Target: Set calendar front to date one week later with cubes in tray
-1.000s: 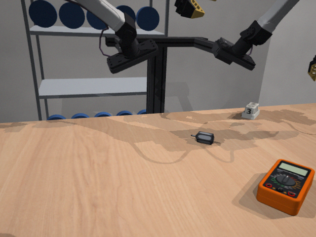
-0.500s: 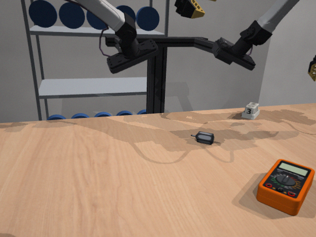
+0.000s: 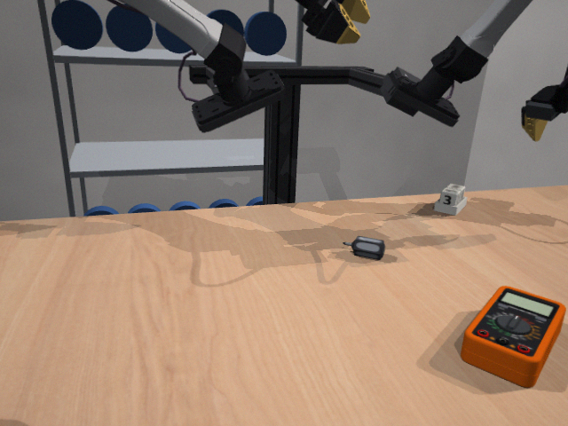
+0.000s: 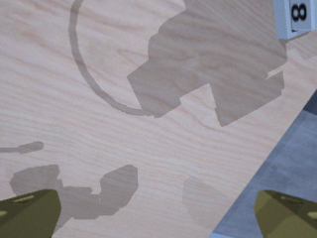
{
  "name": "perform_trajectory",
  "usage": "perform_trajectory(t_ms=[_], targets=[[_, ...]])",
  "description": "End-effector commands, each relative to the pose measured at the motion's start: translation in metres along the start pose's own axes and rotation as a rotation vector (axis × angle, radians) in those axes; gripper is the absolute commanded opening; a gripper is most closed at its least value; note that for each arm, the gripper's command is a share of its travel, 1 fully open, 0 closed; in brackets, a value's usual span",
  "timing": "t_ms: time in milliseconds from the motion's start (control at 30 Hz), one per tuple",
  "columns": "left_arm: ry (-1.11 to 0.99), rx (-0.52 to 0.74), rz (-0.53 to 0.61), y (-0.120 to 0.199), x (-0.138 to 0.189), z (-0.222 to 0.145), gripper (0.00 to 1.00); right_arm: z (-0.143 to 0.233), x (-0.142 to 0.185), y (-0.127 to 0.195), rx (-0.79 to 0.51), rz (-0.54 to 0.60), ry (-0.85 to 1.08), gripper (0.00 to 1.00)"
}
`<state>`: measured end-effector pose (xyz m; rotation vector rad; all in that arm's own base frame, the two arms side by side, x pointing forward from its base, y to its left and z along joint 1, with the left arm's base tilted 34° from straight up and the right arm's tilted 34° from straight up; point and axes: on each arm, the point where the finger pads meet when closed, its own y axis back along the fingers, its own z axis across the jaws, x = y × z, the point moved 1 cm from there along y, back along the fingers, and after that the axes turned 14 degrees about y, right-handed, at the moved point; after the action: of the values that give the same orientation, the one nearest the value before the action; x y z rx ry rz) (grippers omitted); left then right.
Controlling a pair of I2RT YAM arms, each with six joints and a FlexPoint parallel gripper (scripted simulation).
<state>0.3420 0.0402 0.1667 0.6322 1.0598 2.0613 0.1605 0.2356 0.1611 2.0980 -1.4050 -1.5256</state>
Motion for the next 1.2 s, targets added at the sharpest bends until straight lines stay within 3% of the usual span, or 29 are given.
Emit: perform_trajectory(t_ms=[0, 400, 767, 1033, 1167], targets=[[-0.137, -0.08, 0.021, 0.013, -0.003, -0.012, 1.0, 0.006, 0.013, 0.008, -0.19, 0.003, 0.205, 1.0], [-0.877, -0.11, 0.135, 0.016, -0.048, -0.147, 1.0, -0.024, 0.045, 0.052, -0.258, -0.135, 0.41, 1.0], [-1.188, -0.157, 0.144, 0.026, -0.076, -0.203, 1.0, -0.034, 0.05, 0.076, -0.22, -0.221, 0.477, 1.0], [-1.208, -0.174, 0.127, 0.03, -0.083, -0.212, 1.0, -0.04, 0.051, 0.075, -0.192, -0.205, 0.465, 1.0], [-1.086, -0.153, 0.087, 0.022, -0.088, -0.213, 0.56, -0.039, 0.051, 0.075, -0.195, -0.205, 0.464, 1.0]])
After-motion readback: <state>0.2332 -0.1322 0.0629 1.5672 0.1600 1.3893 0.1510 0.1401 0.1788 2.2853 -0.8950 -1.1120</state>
